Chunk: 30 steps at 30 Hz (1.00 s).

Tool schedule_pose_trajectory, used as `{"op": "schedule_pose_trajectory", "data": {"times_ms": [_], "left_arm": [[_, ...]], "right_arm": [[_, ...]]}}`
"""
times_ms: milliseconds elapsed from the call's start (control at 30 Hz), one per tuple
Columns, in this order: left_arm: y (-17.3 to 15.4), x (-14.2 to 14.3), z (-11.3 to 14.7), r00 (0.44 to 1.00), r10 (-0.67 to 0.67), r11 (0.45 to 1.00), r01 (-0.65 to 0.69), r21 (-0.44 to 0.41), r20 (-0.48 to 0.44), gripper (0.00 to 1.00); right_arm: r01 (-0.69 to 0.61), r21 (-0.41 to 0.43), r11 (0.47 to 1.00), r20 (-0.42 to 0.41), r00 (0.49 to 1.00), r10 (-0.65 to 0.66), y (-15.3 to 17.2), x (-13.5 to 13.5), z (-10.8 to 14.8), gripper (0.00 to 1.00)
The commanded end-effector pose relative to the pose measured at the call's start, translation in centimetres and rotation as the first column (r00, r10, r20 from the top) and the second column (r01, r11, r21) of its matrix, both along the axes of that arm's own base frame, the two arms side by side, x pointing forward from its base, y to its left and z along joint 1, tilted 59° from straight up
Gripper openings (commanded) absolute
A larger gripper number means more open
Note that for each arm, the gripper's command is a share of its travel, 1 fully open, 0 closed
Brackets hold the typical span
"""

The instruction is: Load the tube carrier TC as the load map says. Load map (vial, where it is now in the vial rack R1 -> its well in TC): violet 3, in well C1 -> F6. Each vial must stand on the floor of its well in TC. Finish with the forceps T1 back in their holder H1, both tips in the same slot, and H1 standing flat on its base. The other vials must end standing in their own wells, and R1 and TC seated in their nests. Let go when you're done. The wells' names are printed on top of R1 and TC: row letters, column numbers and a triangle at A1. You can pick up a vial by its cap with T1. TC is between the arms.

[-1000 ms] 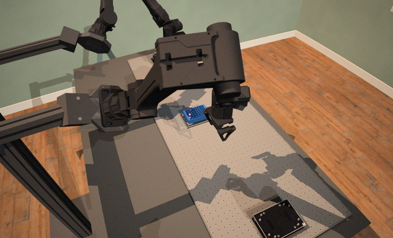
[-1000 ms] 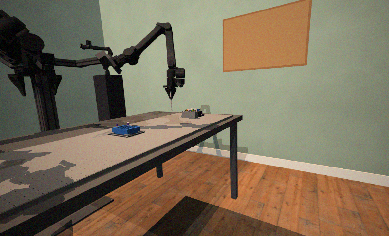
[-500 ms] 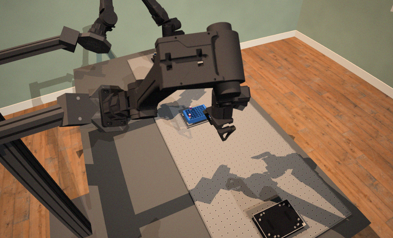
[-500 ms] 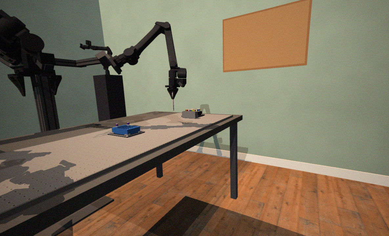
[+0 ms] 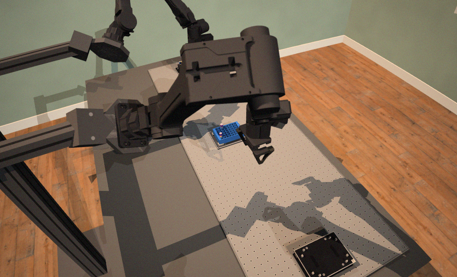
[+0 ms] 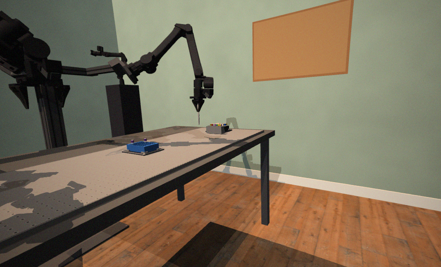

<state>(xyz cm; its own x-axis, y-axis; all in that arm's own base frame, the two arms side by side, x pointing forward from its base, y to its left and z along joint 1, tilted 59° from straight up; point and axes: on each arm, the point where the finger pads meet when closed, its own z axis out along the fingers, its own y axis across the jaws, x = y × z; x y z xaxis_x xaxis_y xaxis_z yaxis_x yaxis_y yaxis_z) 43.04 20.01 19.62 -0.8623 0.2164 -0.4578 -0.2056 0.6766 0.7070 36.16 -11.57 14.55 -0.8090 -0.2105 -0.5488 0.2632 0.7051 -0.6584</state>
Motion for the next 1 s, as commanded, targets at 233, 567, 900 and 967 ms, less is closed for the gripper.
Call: {"op": "schedule_pose_trajectory", "data": {"times_ms": [233,567,900,967], "left_arm": [[1.9,-0.4,2.8,1.0,0.011,1.0,-0.011,0.013,0.014,0.07],[2.8,-0.7,4.1,1.0,0.01,1.0,-0.011,0.015,0.019,0.07],[3.8,-0.9,5.3,1.0,0.01,1.0,-0.011,0.016,0.02,0.07],[3.9,-0.9,3.6,1.0,0.01,1.0,-0.01,0.004,-0.016,0.07]], "right_arm": [[0.005,0.005,1.0,0.047,0.999,-0.005,0.2,0.7,1.3,1.0],[0.005,0.005,1.0,0.047,0.999,-0.005,0.2,0.7,1.3,1.0],[0.005,0.005,1.0,0.047,0.999,-0.005,0.2,0.7,1.3,1.0],[0.005,0.005,1.0,0.047,0.999,-0.005,0.2,0.7,1.3,1.0]]}}
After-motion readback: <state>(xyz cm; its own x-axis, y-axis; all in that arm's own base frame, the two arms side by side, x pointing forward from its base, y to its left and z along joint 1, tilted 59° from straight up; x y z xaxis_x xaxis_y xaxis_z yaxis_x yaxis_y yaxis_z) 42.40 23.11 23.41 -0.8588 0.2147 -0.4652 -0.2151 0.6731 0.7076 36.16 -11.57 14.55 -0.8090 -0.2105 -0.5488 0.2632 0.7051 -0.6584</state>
